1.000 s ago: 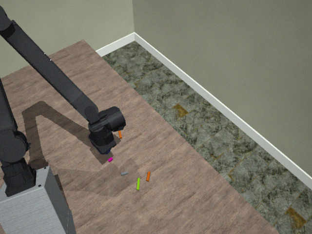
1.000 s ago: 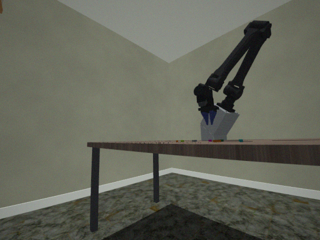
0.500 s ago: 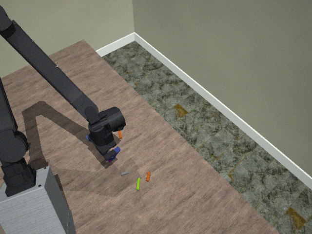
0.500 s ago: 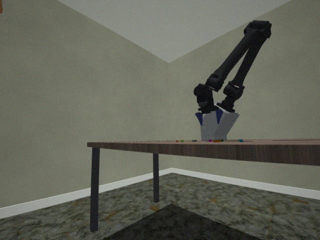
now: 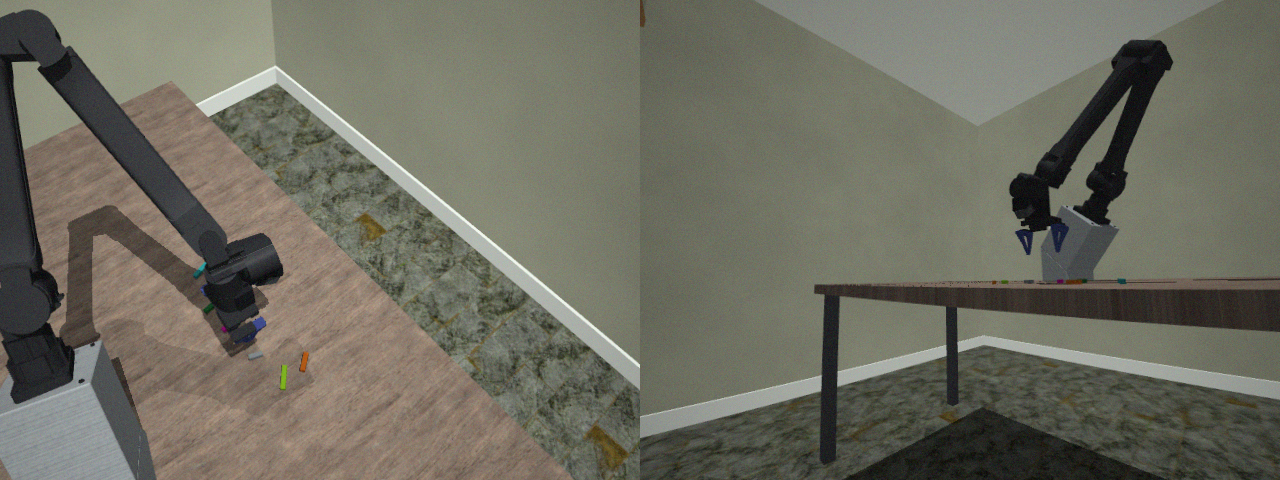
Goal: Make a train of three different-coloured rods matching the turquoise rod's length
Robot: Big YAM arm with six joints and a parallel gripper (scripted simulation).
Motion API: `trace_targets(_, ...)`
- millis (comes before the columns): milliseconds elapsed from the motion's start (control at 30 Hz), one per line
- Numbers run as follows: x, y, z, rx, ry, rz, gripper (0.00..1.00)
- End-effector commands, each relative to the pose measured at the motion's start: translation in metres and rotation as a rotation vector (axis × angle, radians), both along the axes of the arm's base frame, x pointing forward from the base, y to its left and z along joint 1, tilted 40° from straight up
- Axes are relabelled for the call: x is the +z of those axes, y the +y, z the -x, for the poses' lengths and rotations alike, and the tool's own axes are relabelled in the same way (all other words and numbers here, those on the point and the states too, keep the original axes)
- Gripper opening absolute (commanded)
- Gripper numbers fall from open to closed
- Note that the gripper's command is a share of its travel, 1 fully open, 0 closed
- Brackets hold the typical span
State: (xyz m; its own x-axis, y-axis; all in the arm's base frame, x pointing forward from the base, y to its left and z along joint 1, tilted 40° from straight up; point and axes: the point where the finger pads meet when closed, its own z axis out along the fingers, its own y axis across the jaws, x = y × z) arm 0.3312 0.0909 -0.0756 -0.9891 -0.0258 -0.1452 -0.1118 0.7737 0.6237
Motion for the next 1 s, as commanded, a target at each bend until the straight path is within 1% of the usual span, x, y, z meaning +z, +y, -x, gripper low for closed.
trace_targets(0,-0.007,-0.008,0.007,-0.066,0.061,-0.006,1.00)
trace_targets(33,-0.017,-0.020,-0.015,-0.127,0.072,-0.015,1.00)
trace_targets(100,-0.017,-0.020,-0.015,-0.127,0.075,-0.013,1.00)
trace_targets(133,-0.029,-0.030,-0.020,-0.178,0.115,-0.022,1.00)
trace_targets(167,-0.029,-0.030,-0.020,-0.178,0.115,-0.021,1.00)
trace_targets(200,-0.037,-0.036,-0.022,-0.213,0.143,-0.027,1.00)
trace_targets(267,-0.042,-0.040,-0.023,-0.233,0.163,-0.030,1.00)
trace_targets(300,-0.042,-0.039,-0.021,-0.233,0.171,-0.031,0.23)
trace_targets(333,-0.044,-0.032,-0.007,-0.217,0.195,-0.030,0.23)
trace_targets(367,-0.035,-0.026,-0.013,-0.198,0.165,-0.028,0.23)
trace_targets(433,-0.035,-0.026,-0.013,-0.198,0.165,-0.028,0.23)
trace_targets(467,-0.032,-0.028,-0.026,-0.198,0.143,-0.027,0.23)
trace_targets(500,-0.040,-0.028,-0.021,-0.198,0.164,-0.027,0.23)
trace_targets(533,-0.043,-0.027,-0.018,-0.199,0.174,-0.027,0.23)
trace_targets(567,-0.044,-0.026,-0.008,-0.199,0.191,-0.028,0.23)
trace_targets(600,-0.044,-0.026,-0.006,-0.199,0.192,-0.028,0.23)
trace_targets(733,-0.042,-0.027,-0.013,-0.199,0.180,-0.028,0.23)
trace_targets(967,-0.042,-0.027,-0.014,-0.198,0.177,-0.028,0.23)
